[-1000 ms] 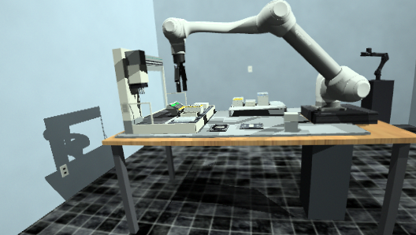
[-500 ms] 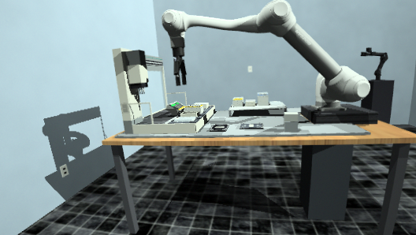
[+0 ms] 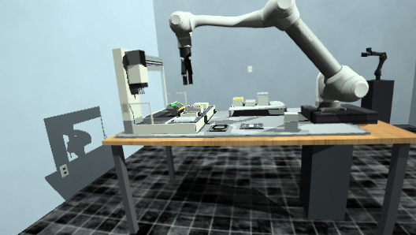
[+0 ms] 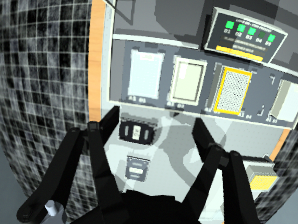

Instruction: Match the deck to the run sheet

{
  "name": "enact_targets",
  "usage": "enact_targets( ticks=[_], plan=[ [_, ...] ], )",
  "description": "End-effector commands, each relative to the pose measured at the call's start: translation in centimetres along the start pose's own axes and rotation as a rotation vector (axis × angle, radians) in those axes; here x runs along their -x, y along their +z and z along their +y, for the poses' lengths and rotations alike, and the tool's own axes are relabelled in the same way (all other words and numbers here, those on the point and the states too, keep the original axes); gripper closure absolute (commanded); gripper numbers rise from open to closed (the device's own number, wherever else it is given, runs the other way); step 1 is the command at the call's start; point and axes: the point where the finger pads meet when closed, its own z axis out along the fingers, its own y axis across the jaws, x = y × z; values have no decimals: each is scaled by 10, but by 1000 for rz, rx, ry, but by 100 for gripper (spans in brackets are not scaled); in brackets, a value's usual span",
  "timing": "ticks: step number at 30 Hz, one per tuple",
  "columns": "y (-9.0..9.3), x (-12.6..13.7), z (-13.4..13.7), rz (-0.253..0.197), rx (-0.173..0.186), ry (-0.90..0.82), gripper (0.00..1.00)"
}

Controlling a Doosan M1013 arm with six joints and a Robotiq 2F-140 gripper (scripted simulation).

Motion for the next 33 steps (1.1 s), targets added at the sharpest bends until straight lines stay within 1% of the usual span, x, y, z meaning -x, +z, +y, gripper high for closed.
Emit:
enact_targets(
  ticks=[1,5,7,22,24,33],
  plan=[
    [-2,7,11,3,-1,0,21],
    [-2,18,28,3,-1,0,21],
    [-2,18,28,3,-1,0,21],
    [-1,60,90,3,-1,0,21],
    [-1,60,90,3,-1,0,21],
    [-1,85,127,2,-1,0,21]
  ],
)
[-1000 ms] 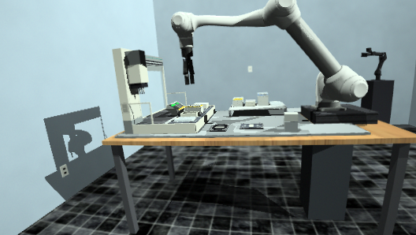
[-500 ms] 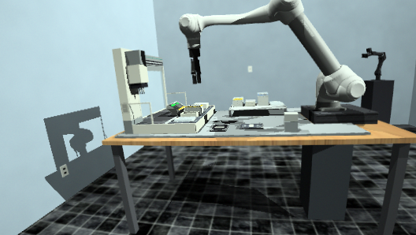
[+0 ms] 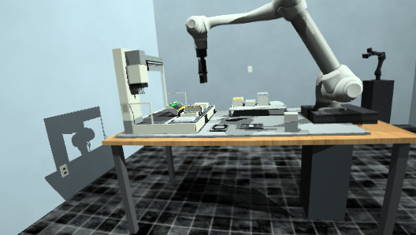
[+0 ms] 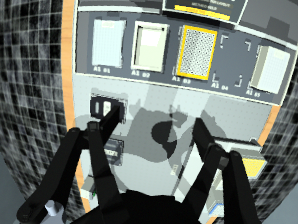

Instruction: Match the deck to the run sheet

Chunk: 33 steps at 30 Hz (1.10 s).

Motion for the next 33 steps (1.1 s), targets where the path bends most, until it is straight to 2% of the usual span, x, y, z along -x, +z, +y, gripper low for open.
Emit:
enact_targets(
  ticks=[1,20,21,22,26,33],
  plan=[
    [-1,7,10,2,-1,0,21],
    [-1,52,79,2,-1,0,21],
    [-1,52,79,2,-1,0,21],
    [-5,52,79,2,-1,-1,34],
    [-5,52,79,2,-1,-1,34],
    [-5,17,79,2,-1,-1,34]
  ],
)
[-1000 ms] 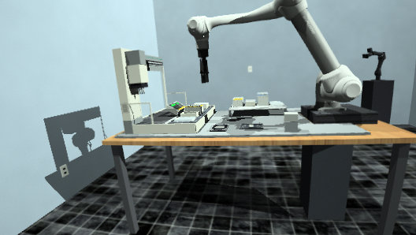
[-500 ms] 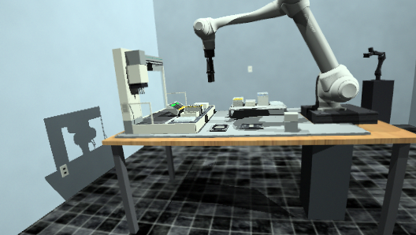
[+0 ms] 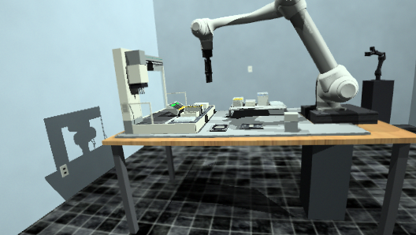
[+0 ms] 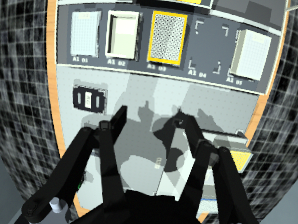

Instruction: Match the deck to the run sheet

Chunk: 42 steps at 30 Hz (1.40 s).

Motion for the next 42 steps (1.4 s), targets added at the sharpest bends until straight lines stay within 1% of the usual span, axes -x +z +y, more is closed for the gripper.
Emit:
enact_targets(
  ticks=[1,7,9,24,26,30,42],
  plan=[
    [-1,-13,0,1,0,0,34],
    [-1,-43,0,1,0,0,34],
    [-1,-43,0,1,0,0,34],
    [-2,-118,0,1,0,0,34],
    [-2,-118,0,1,0,0,34],
    [-2,-138,0,1,0,0,34],
    [0,-138,0,1,0,0,34]
  ],
)
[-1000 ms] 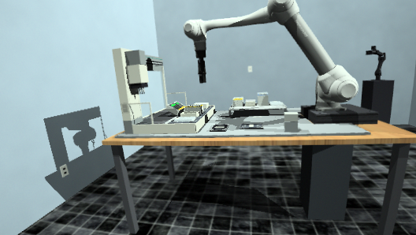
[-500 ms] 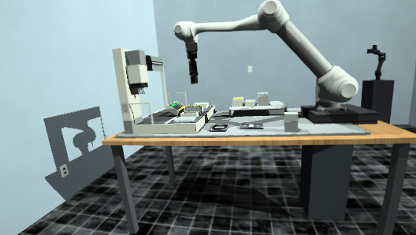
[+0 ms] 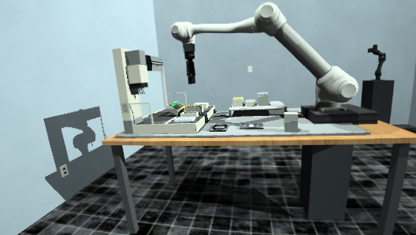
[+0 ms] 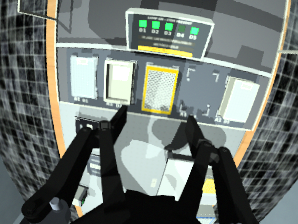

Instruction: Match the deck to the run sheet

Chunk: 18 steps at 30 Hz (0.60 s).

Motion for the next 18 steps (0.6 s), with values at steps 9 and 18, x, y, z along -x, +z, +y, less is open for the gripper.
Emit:
enact_targets(
  ticks=[9,18],
  plan=[
    [13,0,0,2,0,0,34],
    [24,0,0,2,0,0,34]
  ],
)
